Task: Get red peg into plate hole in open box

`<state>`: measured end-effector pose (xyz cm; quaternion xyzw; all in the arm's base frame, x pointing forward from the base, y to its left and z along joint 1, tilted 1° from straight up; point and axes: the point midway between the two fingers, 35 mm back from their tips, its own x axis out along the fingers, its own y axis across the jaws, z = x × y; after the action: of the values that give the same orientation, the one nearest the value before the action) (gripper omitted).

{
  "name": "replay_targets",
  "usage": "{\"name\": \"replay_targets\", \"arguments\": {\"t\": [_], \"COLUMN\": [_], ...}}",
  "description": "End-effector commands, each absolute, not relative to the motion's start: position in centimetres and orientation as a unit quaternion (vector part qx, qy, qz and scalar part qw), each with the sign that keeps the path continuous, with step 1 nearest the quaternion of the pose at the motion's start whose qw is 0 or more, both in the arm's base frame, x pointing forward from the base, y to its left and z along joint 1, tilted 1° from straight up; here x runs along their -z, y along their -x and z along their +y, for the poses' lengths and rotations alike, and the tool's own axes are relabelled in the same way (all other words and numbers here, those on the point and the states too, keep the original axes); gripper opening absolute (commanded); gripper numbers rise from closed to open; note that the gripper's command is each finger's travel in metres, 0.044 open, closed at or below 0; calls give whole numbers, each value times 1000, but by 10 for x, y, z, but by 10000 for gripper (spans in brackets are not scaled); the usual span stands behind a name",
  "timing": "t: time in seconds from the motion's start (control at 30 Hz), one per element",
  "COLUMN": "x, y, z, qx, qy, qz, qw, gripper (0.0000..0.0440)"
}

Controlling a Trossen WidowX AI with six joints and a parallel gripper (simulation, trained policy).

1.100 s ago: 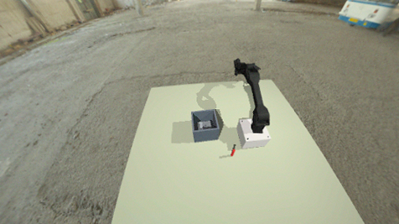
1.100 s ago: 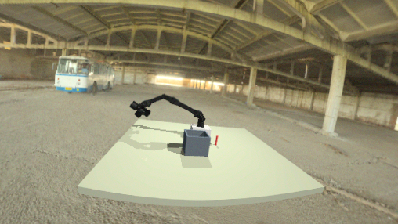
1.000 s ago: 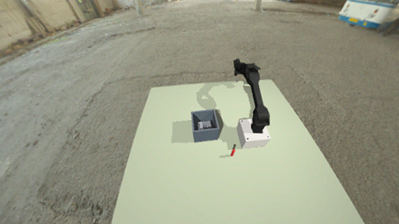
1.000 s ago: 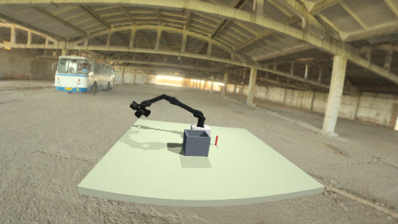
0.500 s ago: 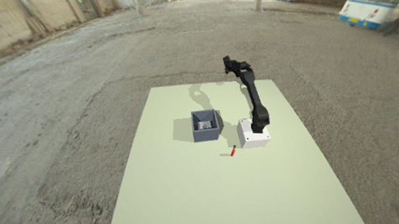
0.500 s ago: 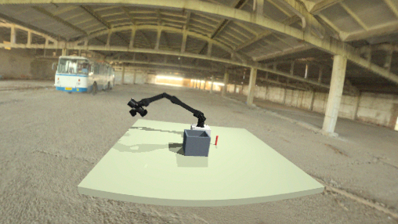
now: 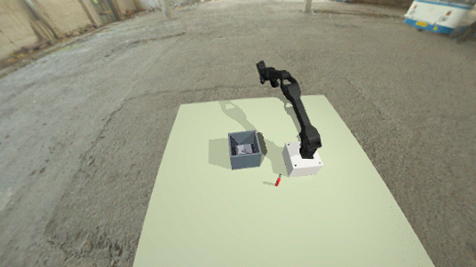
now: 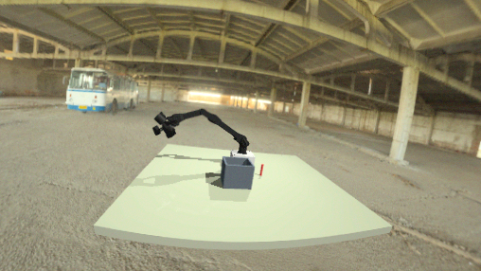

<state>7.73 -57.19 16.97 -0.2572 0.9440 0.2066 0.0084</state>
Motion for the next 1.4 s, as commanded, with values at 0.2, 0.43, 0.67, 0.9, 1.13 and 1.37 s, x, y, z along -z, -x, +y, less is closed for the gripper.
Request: {"name": "replay_targets", "arguments": {"t": [0.2,0.43,0.67,0.9,1.13,1.37], "x": [-191,-203,-218,-237,-255,-270], "y": [-124,-155,-187,-217,-245,-271], "z": [-564,-554,-537,-517,-493,-468], "qx": [-122,-52,38,136,227,308], "qy": [315,350,380,406,422,428], "qz": [940,933,917,887,845,791], "qw": [39,69,113,171,237,311], "gripper": [440,440,438,435,433,432]}}
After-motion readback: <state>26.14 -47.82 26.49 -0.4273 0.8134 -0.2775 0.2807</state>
